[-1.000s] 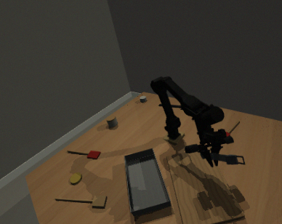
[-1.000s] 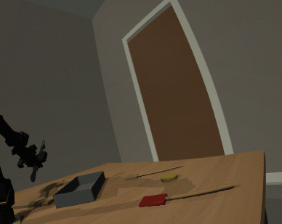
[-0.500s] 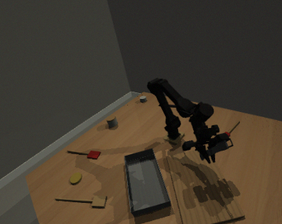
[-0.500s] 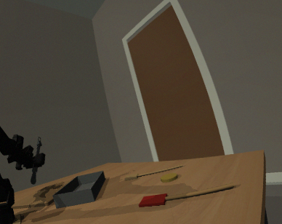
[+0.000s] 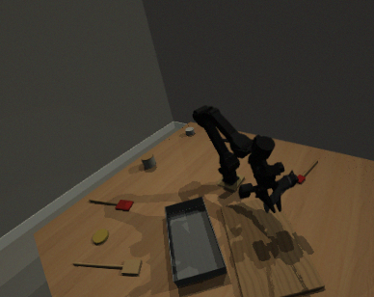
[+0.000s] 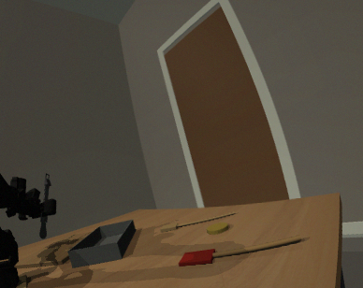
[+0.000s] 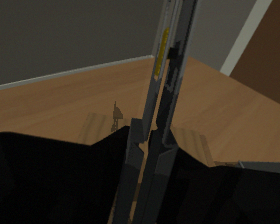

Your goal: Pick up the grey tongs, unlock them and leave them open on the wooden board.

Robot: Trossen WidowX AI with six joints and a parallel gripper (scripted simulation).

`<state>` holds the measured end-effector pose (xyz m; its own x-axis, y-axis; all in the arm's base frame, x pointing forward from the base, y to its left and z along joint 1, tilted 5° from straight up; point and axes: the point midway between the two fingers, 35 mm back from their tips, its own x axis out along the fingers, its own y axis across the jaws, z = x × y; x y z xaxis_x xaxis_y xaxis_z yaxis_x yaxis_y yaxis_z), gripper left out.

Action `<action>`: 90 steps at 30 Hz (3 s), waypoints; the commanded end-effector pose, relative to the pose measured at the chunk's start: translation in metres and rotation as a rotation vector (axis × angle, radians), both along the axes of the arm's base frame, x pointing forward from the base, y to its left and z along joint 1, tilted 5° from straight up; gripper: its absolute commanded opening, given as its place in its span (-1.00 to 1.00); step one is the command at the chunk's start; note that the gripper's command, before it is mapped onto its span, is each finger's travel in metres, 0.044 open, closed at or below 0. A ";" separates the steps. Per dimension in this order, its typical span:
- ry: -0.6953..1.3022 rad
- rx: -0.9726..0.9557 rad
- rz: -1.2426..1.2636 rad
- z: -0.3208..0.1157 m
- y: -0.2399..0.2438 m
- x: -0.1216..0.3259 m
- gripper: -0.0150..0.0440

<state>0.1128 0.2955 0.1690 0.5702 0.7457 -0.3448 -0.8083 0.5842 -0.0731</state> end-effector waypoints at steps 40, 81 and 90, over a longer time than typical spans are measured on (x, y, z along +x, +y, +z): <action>0.036 -0.092 0.006 0.002 0.012 0.004 -1.00; 0.376 -0.614 -0.009 0.001 0.042 0.019 -1.00; 0.467 -0.721 -0.027 0.003 0.039 0.020 -1.00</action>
<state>0.1326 0.3341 0.1677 0.2913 0.2700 -0.9177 -0.8386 0.5338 -0.1091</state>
